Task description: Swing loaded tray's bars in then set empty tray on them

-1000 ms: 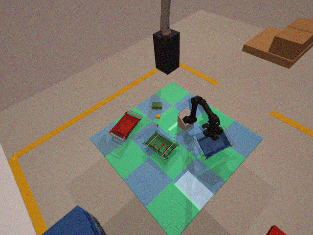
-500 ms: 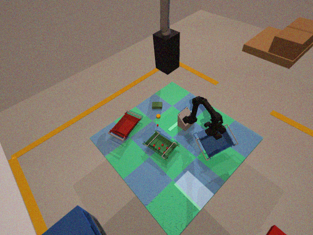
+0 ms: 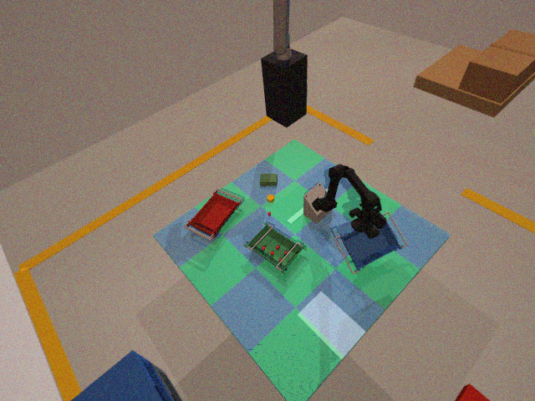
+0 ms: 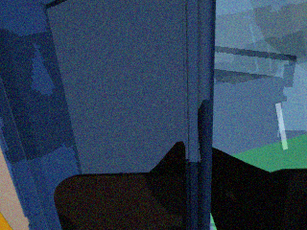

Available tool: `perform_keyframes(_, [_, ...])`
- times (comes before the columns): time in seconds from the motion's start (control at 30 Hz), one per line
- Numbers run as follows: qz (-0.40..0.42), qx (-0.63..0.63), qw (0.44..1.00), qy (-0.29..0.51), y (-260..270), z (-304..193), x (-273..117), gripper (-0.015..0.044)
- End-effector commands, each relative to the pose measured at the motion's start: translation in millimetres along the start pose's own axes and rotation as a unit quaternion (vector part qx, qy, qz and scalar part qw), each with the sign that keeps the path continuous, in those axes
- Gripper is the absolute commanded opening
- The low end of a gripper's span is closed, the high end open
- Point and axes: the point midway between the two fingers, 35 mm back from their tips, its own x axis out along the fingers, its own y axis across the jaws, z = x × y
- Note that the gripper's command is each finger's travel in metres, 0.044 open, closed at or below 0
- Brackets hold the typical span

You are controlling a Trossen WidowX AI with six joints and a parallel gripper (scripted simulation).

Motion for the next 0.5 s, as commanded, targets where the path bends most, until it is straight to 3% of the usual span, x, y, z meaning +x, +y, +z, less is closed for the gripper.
perform_keyframes(0.0, [0.010,-0.004,1.000,0.003,2,-1,-4,0.0000])
perform_keyframes(0.47, [-0.010,0.013,1.000,-0.017,10,13,6,0.0000])
